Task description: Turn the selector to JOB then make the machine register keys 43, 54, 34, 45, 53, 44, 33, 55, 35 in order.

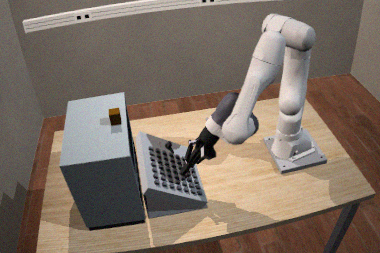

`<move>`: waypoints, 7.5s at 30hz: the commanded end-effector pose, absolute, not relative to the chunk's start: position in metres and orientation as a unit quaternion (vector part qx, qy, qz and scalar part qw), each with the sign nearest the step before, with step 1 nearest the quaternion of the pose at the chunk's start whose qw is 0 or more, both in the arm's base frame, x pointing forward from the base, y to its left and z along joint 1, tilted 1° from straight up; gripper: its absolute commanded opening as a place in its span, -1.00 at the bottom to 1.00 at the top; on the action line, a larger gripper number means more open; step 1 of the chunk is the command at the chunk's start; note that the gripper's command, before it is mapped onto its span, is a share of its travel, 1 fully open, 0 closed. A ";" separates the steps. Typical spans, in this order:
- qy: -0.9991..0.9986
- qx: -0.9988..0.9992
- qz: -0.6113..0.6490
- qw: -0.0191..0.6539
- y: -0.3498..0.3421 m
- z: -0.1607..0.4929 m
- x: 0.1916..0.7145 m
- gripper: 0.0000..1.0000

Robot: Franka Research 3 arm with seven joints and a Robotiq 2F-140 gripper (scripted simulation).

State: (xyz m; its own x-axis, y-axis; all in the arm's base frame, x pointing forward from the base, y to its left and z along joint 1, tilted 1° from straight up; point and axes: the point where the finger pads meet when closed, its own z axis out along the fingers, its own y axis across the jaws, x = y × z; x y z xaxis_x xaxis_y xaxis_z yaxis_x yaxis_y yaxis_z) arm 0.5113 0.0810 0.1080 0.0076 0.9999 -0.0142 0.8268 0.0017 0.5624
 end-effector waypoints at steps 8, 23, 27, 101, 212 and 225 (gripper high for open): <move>0.671 0.678 0.205 0.217 0.079 0.109 0.514 -0.80; 0.671 0.678 0.205 0.217 0.079 0.109 0.514 -0.80; 0.671 0.678 0.205 0.217 0.079 0.109 0.514 -0.80; 0.671 0.678 0.205 0.217 0.080 0.134 0.497 -0.80; 0.671 0.678 0.205 0.217 0.046 0.091 0.485 -0.80; 0.671 0.678 0.205 0.217 0.046 0.091 0.485 -0.80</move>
State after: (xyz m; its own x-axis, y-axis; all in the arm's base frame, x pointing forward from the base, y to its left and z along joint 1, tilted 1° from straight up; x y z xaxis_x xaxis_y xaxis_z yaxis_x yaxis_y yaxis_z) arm 0.4838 0.0461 0.0896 -0.0051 0.9982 -0.0597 0.8468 0.0360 0.5307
